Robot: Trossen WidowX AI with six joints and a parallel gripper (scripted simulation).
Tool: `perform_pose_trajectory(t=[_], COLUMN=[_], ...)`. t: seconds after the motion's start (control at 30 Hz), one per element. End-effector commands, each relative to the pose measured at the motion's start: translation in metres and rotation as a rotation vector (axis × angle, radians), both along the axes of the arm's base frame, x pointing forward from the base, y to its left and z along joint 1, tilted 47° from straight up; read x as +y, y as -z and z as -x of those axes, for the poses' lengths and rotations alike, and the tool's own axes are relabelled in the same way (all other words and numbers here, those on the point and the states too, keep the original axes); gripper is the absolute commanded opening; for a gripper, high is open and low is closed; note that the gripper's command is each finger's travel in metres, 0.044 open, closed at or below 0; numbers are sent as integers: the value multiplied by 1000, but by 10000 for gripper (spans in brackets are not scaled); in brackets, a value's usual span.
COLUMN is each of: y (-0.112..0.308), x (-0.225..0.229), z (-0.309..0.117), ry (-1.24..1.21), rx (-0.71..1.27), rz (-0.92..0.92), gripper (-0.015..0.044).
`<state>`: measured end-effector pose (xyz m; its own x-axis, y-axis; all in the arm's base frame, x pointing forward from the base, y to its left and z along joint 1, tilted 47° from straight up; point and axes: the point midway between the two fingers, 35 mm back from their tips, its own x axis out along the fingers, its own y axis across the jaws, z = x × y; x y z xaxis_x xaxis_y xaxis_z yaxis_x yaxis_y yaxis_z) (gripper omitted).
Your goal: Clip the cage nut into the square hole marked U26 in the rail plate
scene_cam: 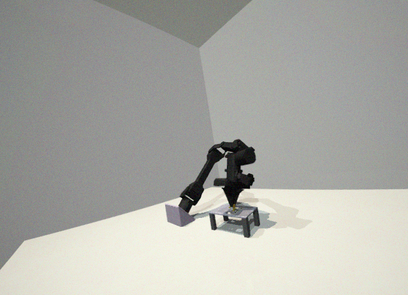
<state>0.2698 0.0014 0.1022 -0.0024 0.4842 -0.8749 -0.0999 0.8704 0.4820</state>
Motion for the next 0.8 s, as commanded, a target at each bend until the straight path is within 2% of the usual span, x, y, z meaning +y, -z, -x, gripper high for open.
perform_pose_trajectory(t=[0.0, 0.77], y=[0, -2], x=[0, 2], z=[1, 1], ry=[2, 5], rx=[-2, -6], rz=[13, 60], gripper=[37, 37])
